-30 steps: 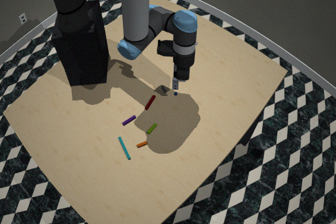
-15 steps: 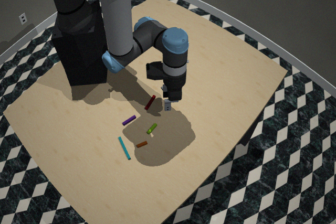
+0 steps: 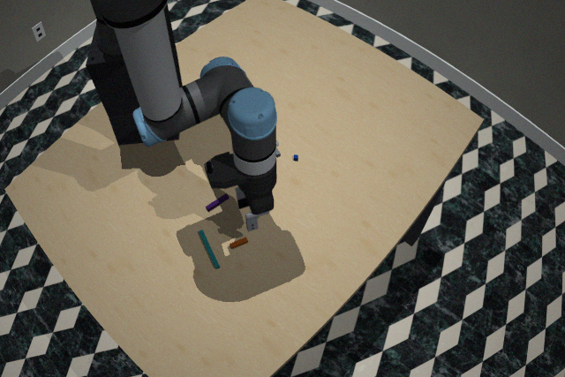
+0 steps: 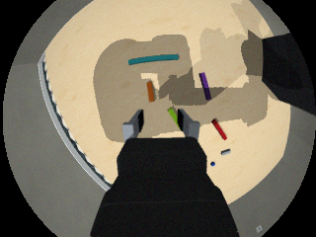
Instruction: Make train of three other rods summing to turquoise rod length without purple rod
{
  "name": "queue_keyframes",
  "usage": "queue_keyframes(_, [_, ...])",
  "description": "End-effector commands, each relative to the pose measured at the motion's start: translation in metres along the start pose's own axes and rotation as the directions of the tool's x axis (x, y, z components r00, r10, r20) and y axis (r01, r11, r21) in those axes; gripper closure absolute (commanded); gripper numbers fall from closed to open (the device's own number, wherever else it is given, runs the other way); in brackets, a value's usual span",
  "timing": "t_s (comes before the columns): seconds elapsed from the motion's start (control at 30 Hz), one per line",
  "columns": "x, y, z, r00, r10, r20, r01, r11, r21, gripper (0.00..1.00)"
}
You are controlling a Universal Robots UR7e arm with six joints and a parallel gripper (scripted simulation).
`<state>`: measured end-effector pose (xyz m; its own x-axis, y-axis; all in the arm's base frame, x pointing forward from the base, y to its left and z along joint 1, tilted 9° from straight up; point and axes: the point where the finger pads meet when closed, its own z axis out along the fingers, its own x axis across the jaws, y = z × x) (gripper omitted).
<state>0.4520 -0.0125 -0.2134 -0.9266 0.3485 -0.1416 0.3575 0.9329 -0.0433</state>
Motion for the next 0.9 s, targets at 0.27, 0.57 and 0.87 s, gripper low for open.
queue_keyframes(0.27, [-0.017,-0.033,0.001,0.994,-0.107,0.004,0.107,0.994,-0.001,0.0])
queue_keyframes(0.57, [-0.017,-0.032,0.001,0.994,-0.109,0.004,0.109,0.994,-0.001,0.46])
queue_keyframes(0.87, [-0.017,-0.032,0.001,0.994,-0.109,0.004,0.109,0.994,-0.001,0.46])
